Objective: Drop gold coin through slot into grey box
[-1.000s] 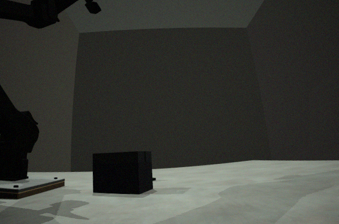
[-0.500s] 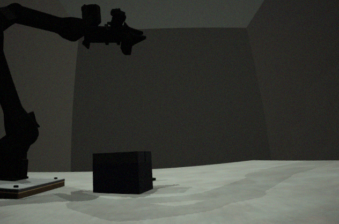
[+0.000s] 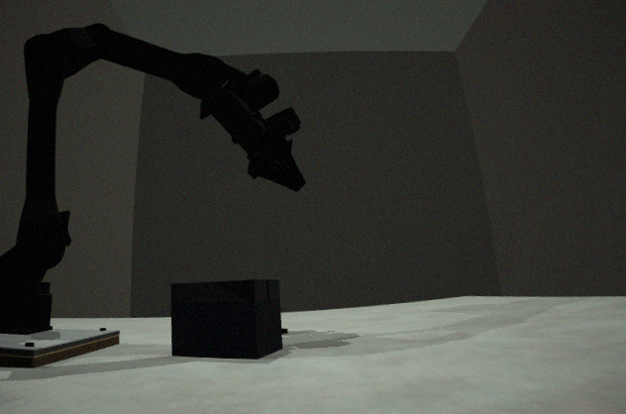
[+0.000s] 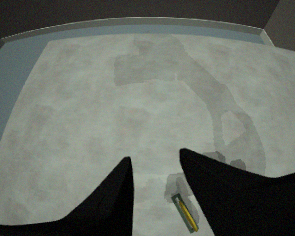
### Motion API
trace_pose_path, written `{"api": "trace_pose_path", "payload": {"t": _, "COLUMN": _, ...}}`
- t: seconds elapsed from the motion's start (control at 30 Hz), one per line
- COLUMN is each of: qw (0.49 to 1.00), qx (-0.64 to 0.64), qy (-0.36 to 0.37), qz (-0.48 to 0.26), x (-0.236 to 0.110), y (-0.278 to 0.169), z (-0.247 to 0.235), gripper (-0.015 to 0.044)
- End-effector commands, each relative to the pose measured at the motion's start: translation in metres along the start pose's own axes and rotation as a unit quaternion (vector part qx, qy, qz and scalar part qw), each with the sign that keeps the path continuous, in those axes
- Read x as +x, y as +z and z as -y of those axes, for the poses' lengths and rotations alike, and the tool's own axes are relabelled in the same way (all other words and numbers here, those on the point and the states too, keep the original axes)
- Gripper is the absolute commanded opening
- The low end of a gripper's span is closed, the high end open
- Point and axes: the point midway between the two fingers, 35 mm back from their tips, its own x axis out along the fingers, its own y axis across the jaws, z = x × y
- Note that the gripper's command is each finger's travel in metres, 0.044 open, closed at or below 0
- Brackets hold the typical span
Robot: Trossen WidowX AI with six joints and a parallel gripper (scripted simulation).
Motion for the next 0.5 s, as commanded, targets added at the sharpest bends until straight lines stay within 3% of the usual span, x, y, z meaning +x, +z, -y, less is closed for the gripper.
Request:
{"api": "trace_pose_path", "payload": {"t": 0.0, "qw": 0.99, "qx": -0.071, "qy": -0.011, "qz": -0.122, "x": 0.02, "y": -0.038, "z": 0.022, "gripper": 0.0161}}
{"api": "trace_pose_path", "payload": {"t": 0.2, "qw": 0.93, "qx": -0.153, "qy": 0.021, "qz": -0.333, "x": 0.026, "y": -0.105, "z": 0.055, "gripper": 0.0161}}
{"api": "trace_pose_path", "payload": {"t": 0.47, "qw": 0.921, "qx": -0.159, "qy": 0.028, "qz": -0.354, "x": 0.031, "y": -0.116, "z": 0.058, "gripper": 0.0161}}
